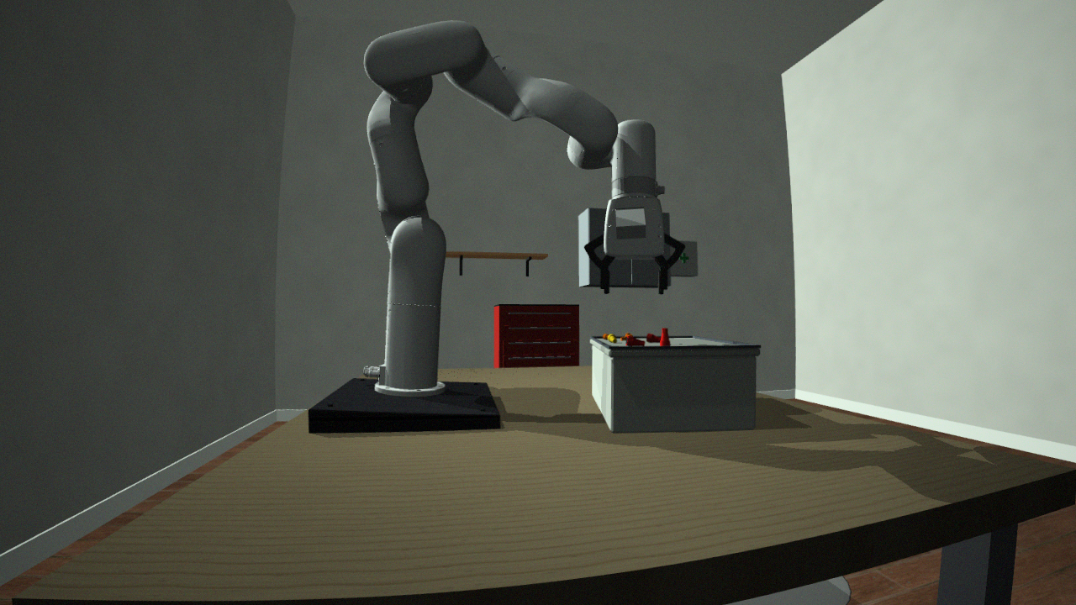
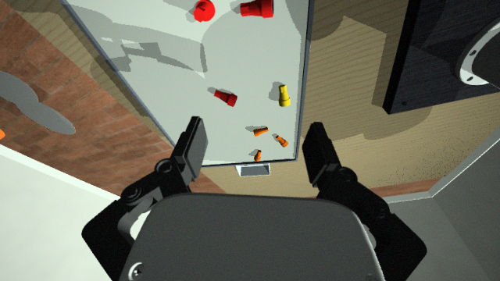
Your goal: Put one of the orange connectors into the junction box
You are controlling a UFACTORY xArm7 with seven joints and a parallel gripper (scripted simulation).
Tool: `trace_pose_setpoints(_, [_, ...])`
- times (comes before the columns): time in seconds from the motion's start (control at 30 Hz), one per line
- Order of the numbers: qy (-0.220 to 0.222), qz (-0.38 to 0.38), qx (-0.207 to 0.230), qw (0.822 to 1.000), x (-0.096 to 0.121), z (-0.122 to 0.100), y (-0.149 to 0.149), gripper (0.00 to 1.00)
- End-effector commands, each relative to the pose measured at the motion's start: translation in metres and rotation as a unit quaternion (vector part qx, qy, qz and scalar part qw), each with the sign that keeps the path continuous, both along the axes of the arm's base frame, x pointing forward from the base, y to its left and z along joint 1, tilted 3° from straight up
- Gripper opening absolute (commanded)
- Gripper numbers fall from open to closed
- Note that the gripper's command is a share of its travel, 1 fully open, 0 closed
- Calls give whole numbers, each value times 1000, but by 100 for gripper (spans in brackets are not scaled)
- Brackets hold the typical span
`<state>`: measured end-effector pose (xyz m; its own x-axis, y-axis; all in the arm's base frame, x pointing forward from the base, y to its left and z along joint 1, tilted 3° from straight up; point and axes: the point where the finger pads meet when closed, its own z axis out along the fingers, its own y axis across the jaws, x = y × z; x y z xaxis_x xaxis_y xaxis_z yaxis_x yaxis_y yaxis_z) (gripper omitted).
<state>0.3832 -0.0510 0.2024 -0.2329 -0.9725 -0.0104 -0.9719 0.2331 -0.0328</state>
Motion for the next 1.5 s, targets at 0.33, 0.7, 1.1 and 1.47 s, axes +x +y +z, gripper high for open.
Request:
trace_pose_setpoints(0.33, [-9, -36, -7, 999, 8, -4, -32, 100])
trace_pose_setpoints(0.7, [-9, -36, -7, 999, 8, -4, -32, 100])
trace_pose_setpoints(1.1, [-9, -36, -7, 999, 8, -4, -32, 100])
trace_pose_setpoints(1.47, [-9, -36, -7, 999, 8, -4, -32, 100])
